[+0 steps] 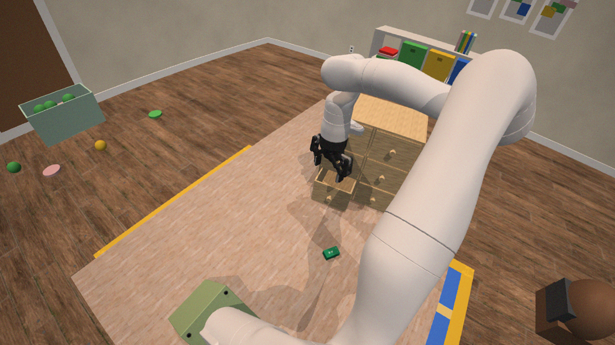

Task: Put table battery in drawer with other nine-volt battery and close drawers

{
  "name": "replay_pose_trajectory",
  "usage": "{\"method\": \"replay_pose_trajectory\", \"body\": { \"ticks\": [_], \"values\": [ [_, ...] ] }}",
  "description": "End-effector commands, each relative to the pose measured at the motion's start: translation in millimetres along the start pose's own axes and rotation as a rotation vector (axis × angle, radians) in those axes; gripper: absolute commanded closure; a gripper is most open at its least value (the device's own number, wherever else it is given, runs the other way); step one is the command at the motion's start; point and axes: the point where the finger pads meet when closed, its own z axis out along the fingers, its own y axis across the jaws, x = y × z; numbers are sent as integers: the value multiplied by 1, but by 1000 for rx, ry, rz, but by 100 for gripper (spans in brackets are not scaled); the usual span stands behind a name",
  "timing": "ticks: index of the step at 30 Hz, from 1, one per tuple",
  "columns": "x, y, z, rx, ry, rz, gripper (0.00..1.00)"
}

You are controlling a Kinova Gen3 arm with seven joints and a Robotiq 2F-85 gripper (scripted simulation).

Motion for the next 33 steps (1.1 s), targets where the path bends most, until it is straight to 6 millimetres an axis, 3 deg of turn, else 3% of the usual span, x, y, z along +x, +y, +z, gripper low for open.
{"method": "replay_pose_trajectory", "body": {
  "ticks": [1,33],
  "values": [
    [3,-3,-1,8,6,-11,0],
    [0,-1,-3,6,5,47,0]
  ]
}}
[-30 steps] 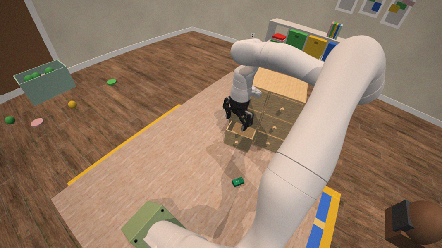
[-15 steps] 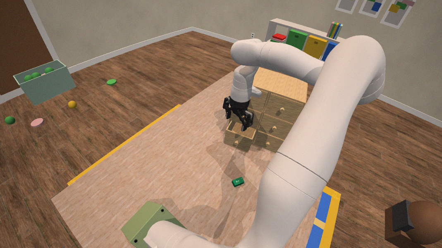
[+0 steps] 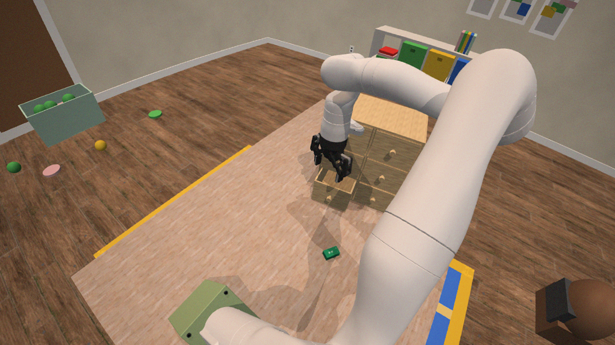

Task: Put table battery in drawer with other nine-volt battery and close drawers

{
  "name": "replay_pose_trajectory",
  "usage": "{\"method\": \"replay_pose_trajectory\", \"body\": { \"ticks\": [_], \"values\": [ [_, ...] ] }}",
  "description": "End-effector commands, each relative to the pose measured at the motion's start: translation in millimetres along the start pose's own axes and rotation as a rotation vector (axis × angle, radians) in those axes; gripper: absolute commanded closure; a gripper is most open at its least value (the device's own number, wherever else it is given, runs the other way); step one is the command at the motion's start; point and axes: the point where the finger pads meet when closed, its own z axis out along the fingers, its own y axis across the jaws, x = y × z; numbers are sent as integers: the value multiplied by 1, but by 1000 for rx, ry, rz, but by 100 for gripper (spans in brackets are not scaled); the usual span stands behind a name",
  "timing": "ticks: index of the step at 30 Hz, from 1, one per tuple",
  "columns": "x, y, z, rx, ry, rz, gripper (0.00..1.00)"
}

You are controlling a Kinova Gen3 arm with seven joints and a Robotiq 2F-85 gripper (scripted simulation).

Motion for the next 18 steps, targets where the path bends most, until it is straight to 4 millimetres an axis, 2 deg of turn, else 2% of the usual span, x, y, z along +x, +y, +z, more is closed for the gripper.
{"method": "replay_pose_trajectory", "body": {
  "ticks": [1,18],
  "values": [
    [0,-1,-2,5,3,26,0],
    [-4,1,-5,2,3,117,0]
  ]
}}
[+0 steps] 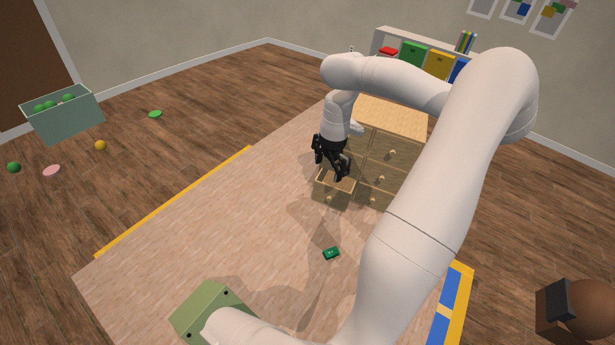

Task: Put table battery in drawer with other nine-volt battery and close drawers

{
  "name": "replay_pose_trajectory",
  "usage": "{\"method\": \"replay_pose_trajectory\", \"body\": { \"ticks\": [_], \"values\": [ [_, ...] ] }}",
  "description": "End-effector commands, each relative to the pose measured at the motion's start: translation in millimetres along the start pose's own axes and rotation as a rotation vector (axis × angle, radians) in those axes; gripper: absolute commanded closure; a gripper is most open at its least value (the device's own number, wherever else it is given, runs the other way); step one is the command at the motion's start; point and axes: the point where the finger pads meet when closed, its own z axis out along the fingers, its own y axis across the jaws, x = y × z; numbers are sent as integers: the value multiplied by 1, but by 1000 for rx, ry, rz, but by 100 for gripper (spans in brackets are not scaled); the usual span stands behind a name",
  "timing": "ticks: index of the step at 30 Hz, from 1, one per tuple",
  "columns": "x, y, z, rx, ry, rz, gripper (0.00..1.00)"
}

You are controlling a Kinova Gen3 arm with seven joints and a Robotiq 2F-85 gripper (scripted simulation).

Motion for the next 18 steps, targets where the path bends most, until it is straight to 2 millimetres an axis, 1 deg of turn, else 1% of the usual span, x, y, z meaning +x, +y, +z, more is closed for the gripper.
{"method": "replay_pose_trajectory", "body": {
  "ticks": [1,5,18],
  "values": [
    [-2,1,-2,0,0,35,0],
    [-2,2,-2,0,0,51,0],
    [-6,4,-7,-2,0,179,0]
  ]
}}
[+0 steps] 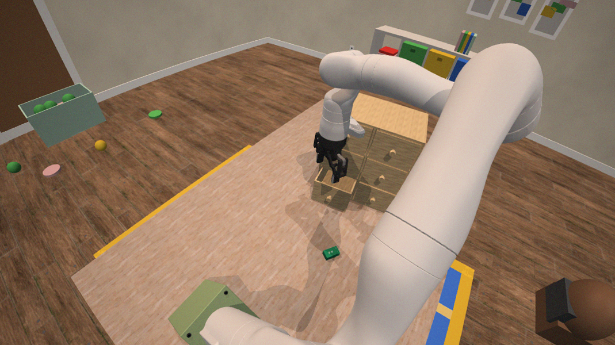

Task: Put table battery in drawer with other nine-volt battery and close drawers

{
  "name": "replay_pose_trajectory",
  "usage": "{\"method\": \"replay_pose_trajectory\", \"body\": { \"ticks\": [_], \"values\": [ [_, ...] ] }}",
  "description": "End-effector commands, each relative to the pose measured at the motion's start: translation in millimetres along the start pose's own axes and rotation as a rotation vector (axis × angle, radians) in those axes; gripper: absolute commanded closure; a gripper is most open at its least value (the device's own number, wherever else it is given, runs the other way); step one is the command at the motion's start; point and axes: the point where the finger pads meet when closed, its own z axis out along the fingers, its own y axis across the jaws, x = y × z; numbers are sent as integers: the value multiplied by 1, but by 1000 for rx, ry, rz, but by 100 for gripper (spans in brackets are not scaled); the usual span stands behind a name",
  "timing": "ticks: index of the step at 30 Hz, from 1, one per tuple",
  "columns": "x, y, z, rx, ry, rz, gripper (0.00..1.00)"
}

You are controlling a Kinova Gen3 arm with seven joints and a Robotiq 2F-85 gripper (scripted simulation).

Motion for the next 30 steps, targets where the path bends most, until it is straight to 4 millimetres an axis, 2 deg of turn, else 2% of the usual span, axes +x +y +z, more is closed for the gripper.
{"method": "replay_pose_trajectory", "body": {
  "ticks": [1,30],
  "values": [
    [-2,2,-3,-1,1,45,0],
    [-12,11,-15,-7,1,393,0]
  ]
}}
